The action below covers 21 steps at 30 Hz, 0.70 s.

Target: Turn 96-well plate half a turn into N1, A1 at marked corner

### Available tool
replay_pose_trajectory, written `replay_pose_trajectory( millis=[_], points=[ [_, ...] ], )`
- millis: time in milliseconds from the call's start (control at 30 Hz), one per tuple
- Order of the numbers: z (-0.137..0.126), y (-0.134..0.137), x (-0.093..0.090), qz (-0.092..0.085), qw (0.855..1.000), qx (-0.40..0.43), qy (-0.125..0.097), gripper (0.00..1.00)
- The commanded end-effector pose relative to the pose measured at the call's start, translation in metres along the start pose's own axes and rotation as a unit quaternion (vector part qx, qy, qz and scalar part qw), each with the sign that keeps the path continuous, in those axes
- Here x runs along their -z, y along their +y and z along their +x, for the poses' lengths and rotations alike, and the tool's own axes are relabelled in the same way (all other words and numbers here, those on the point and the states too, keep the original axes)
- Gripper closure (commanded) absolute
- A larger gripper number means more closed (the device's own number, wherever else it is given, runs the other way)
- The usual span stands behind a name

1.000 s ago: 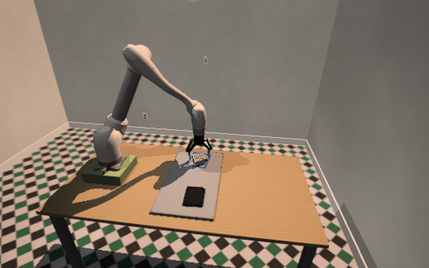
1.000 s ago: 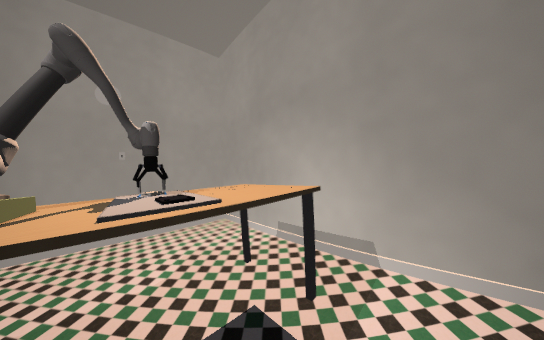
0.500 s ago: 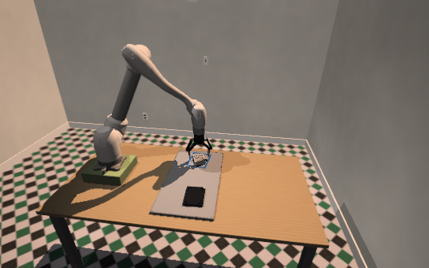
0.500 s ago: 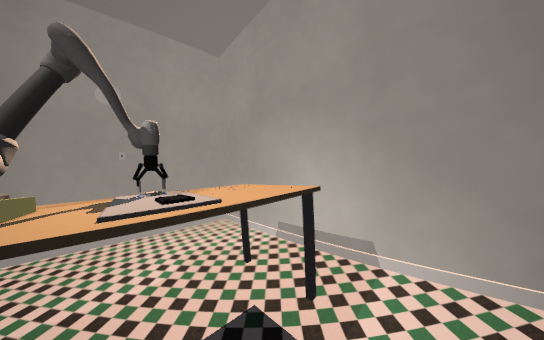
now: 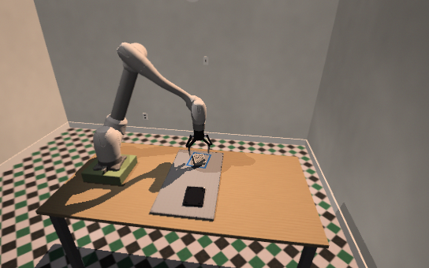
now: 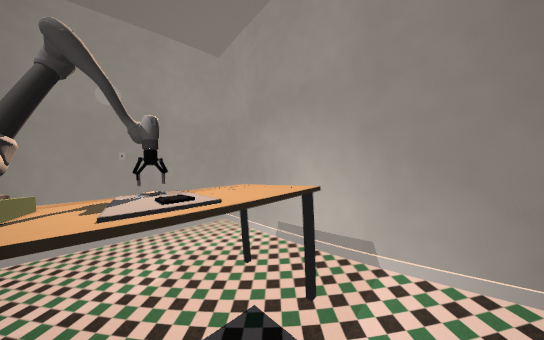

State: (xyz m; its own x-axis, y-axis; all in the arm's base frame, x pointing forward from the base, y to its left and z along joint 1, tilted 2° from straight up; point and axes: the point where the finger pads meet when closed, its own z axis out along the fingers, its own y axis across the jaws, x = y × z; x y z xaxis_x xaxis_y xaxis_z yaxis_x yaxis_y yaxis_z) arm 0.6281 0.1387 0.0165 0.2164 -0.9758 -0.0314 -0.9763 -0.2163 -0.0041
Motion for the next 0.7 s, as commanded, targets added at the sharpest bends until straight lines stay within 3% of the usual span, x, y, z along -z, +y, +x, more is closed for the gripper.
replay_pose_trajectory(
  millis=[0, 167, 567, 667],
  points=[
    [0.000, 0.000, 0.009, 0.000, 1.000, 0.000, 0.000, 0.00],
    [0.000, 0.000, 0.022, 0.000, 1.000, 0.000, 0.000, 0.00],
    [0.000, 0.000, 0.022, 0.000, 1.000, 0.000, 0.000, 0.00],
    [0.000, 0.000, 0.022, 0.000, 0.999, 0.050, 0.000, 0.00]
  ],
)
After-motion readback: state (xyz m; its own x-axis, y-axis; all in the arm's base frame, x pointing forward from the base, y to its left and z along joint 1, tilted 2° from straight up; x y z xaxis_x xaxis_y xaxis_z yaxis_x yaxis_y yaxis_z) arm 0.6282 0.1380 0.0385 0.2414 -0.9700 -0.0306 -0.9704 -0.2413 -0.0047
